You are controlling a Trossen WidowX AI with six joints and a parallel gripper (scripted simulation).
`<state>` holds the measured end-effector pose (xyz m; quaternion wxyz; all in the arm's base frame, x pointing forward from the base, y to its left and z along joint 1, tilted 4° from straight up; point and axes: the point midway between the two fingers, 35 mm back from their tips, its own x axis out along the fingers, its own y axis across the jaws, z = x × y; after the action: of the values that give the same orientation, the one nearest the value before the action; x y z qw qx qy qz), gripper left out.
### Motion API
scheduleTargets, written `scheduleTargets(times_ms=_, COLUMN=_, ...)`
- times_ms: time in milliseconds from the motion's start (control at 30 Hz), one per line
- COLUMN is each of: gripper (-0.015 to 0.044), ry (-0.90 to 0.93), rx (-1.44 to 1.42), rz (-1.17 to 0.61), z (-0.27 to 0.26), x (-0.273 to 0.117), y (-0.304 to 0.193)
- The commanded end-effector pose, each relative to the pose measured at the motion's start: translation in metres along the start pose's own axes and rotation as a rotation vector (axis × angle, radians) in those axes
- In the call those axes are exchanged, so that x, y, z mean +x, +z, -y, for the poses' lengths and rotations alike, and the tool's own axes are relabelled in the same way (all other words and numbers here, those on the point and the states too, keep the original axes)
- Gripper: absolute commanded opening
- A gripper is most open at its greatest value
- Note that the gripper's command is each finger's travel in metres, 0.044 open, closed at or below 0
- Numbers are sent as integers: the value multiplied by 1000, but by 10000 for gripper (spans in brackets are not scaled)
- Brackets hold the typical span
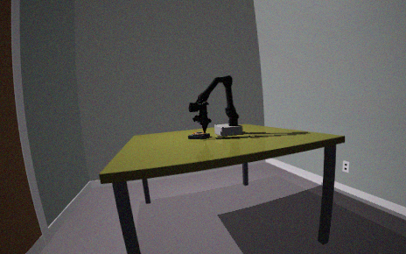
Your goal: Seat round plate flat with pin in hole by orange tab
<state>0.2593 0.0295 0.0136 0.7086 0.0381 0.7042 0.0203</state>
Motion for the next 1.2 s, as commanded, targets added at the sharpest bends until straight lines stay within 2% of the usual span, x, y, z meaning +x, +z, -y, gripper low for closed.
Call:
scheduleTargets(times_ms=0, gripper=0, ry=-9, rx=-1, rz=-8, z=6, x=1, y=-6)
scheduleTargets(times_ms=1167, gripper=0, ry=-12, rx=-1, rz=-8, z=45, x=-3, y=-16)
